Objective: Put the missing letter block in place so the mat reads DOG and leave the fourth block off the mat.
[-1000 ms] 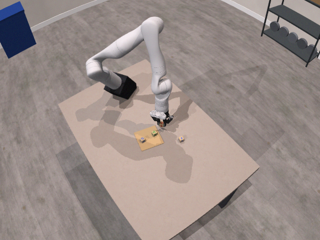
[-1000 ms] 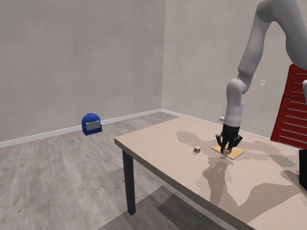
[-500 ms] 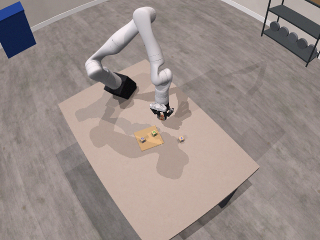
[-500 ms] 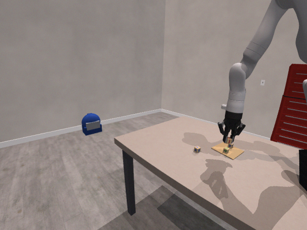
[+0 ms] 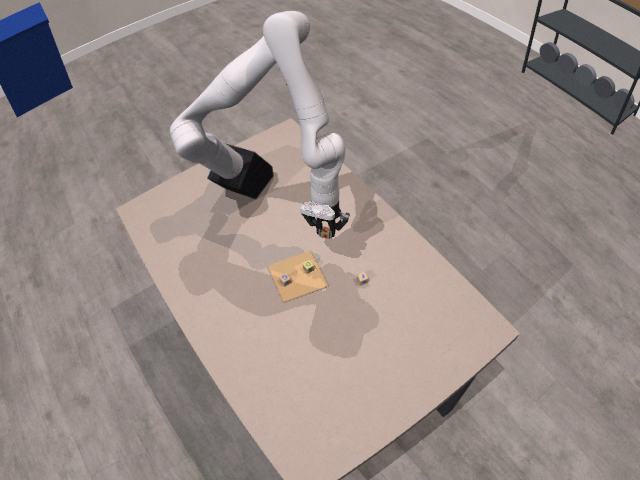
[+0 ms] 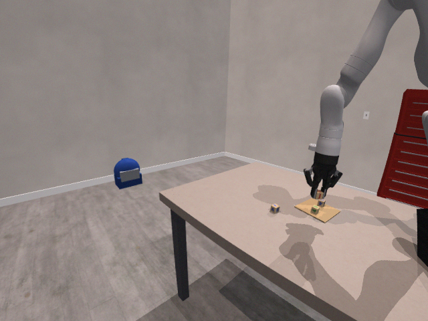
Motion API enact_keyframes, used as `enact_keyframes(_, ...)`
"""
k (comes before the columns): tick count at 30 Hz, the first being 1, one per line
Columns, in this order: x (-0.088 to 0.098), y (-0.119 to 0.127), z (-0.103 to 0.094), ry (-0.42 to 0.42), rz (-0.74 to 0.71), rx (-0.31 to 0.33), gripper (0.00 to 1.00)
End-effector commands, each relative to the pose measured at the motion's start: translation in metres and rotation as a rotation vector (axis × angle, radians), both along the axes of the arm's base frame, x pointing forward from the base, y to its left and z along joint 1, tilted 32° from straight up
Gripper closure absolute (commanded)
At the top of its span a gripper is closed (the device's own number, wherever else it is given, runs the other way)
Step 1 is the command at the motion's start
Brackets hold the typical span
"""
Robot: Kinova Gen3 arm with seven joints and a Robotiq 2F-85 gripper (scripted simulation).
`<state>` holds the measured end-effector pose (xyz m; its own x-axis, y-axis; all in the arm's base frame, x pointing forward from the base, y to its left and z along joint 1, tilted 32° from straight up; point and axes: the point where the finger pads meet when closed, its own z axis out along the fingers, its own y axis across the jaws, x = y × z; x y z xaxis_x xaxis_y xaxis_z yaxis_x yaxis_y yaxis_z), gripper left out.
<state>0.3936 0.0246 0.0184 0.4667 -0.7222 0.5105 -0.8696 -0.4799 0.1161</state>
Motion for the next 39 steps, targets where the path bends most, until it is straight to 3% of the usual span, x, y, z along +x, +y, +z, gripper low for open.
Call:
enact_keyframes(1, 0.0, 0.0, 0.0, 0.001, 0.003, 0.0, 0.79)
enact_keyframes(10, -0.002, -0.003, 0.002, 0.031, 0.04, -0.012, 0.79)
enact_keyframes(22, -0.01, -0.019, 0.008, 0.16, 0.206, -0.058, 0.79)
enact_keyframes(37, -0.024, -0.056, 0.026, 0.528, 0.723, -0.158, 0.79)
enact_keyframes(39, -0.024, -0.056, 0.026, 0.528, 0.723, -0.158, 0.79)
